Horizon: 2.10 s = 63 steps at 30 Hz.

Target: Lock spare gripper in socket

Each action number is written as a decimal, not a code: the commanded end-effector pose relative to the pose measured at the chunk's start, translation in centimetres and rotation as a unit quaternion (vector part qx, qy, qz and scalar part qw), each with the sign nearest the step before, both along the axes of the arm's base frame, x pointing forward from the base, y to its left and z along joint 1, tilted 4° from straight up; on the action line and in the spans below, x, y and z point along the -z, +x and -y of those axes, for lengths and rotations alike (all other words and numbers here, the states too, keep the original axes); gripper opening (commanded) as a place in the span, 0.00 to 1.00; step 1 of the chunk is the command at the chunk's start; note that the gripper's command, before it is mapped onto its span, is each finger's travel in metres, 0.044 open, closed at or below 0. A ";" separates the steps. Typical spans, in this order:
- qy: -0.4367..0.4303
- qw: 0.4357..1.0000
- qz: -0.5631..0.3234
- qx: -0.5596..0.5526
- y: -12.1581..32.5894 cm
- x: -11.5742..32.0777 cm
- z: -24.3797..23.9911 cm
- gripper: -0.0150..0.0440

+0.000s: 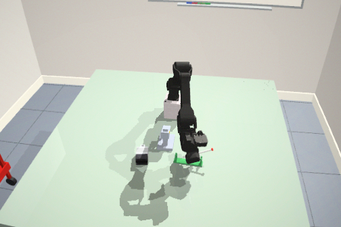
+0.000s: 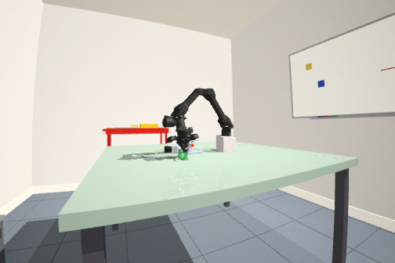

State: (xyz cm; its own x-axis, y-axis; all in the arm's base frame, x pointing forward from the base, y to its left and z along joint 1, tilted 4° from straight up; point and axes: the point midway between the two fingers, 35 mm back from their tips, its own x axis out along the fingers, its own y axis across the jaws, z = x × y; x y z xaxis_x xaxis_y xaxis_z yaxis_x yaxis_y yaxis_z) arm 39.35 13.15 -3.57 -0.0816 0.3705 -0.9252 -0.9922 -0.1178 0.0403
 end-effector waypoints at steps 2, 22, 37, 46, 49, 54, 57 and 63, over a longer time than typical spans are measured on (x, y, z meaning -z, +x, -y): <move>0.000 1.000 0.001 0.000 0.1 -0.8 0.0 0.25; -0.002 0.998 -0.027 0.059 0.1 -2.2 3.6 0.25; -0.004 0.995 -0.043 0.094 0.1 -2.9 5.7 0.25; -0.006 0.995 -0.047 0.093 0.1 -1.5 5.6 0.25; -0.006 0.995 -0.047 0.092 0.1 -1.0 5.6 0.25; -0.006 0.995 -0.047 0.092 0.1 -0.3 5.5 0.25; -0.006 0.995 -0.048 0.092 0.1 0.2 5.5 0.25; -0.007 0.995 -0.048 0.092 0.1 1.1 5.4 0.25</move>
State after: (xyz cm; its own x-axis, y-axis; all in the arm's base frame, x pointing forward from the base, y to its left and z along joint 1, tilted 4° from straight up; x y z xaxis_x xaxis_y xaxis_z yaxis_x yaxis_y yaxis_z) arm 39.42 7.65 -3.97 -0.1034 0.3747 -0.9214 -0.9883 0.0657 0.1376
